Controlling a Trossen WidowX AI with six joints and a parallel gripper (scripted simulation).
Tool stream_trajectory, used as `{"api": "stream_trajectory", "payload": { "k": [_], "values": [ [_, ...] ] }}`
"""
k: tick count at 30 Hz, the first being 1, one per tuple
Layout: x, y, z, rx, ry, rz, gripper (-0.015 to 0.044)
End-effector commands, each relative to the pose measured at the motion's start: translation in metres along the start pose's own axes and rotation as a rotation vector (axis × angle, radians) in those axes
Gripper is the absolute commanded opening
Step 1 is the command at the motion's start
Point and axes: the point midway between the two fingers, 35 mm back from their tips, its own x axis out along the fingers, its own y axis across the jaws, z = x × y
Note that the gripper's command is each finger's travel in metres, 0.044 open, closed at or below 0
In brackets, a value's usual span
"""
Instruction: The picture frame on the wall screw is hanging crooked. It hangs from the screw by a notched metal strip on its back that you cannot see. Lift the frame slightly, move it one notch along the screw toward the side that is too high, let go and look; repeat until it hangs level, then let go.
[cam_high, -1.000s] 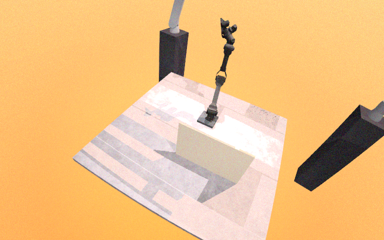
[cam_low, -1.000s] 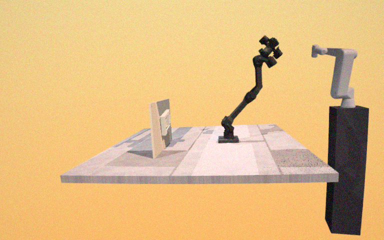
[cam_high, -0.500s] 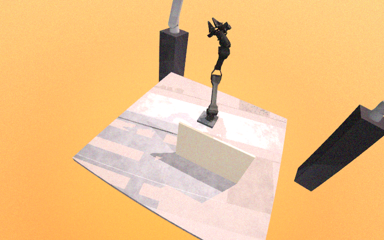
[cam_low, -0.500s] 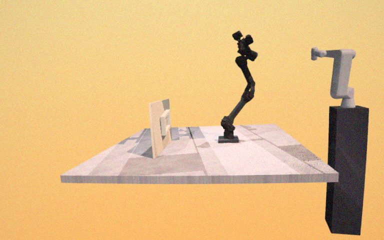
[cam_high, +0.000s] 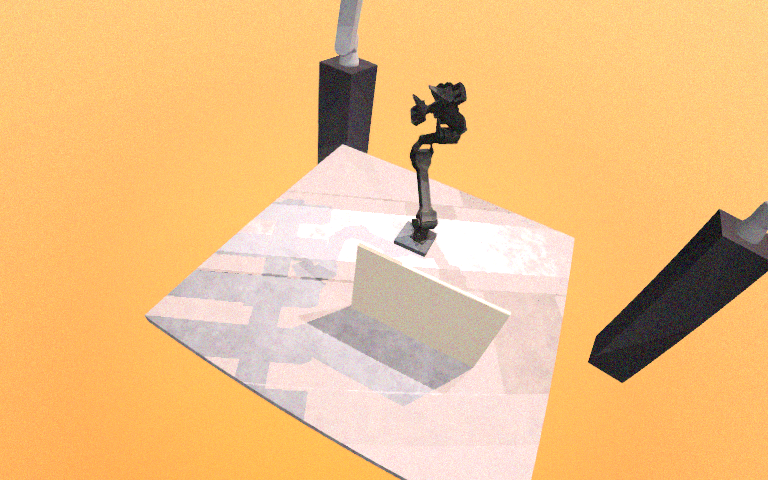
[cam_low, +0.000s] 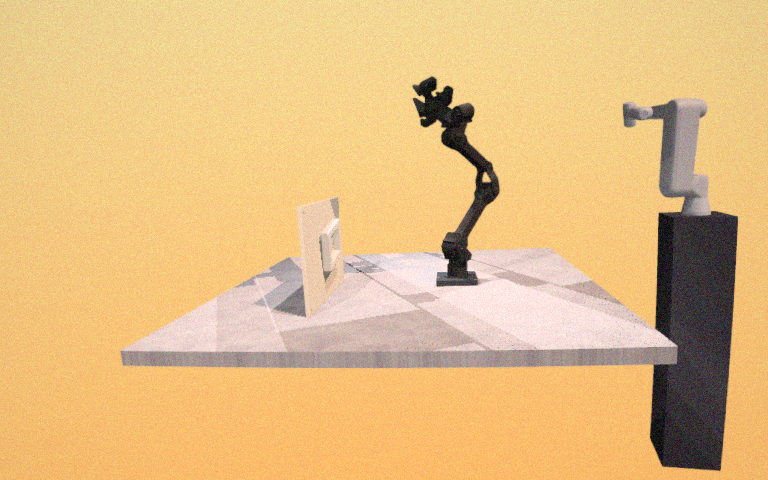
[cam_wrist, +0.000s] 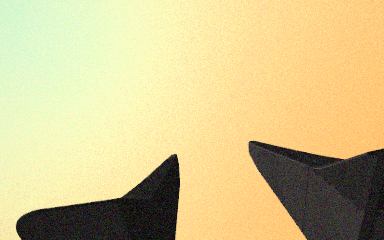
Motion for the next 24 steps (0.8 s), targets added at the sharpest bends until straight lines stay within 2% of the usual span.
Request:
{"api": "stream_trajectory", "payload": {
  "k": [1,7,13,24],
  "values": [
    [-0.016,-0.001,-0.067,0.113,0.161,-0.004,0.026],
    [-0.063,-0.008,-0.16,0.276,0.389,-0.043,0.026],
    [-0.131,-0.028,-0.239,0.408,0.586,-0.128,0.026],
    [-0.275,-0.111,-0.327,0.57,0.818,-0.32,0.026]
  ]
}}
